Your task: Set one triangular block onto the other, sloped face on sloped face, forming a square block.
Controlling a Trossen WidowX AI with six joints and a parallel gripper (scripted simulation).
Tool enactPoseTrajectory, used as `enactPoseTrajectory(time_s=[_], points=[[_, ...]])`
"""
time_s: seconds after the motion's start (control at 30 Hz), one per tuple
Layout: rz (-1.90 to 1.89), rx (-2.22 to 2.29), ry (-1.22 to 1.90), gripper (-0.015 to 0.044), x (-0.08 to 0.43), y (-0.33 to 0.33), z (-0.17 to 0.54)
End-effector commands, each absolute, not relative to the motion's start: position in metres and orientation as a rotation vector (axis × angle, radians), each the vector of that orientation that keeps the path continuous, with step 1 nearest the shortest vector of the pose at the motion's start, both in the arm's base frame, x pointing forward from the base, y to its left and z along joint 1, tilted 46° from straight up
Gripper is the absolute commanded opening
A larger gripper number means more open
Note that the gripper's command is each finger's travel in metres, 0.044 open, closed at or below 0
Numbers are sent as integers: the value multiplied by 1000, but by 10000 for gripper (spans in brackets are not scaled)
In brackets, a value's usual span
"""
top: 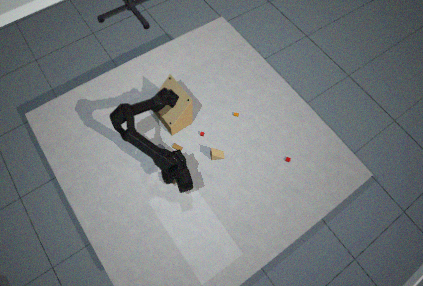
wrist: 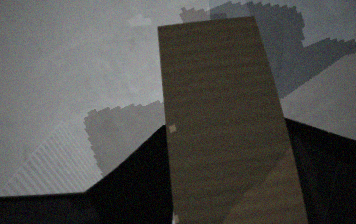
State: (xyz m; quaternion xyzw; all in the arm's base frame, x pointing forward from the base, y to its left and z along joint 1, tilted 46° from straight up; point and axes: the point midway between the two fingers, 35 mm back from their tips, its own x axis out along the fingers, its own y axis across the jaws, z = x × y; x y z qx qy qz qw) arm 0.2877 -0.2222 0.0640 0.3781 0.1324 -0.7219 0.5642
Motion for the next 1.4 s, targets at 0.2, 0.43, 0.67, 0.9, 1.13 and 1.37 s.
enactPoseTrajectory(time_s=[0.2, 0.43, 0.67, 0.9, 1.13, 1.37], points=[[-1739, 1002, 180, 0, 289, -222, 64], [-1738, 1001, 181, 0, 288, -225, 62], [-1736, 998, 185, 0, 287, -233, 54], [-1733, 994, 189, 0, 286, -240, 46], [-1733, 993, 190, 0, 286, -241, 46], [-1734, 995, 182, 131, 286, -241, 47]])
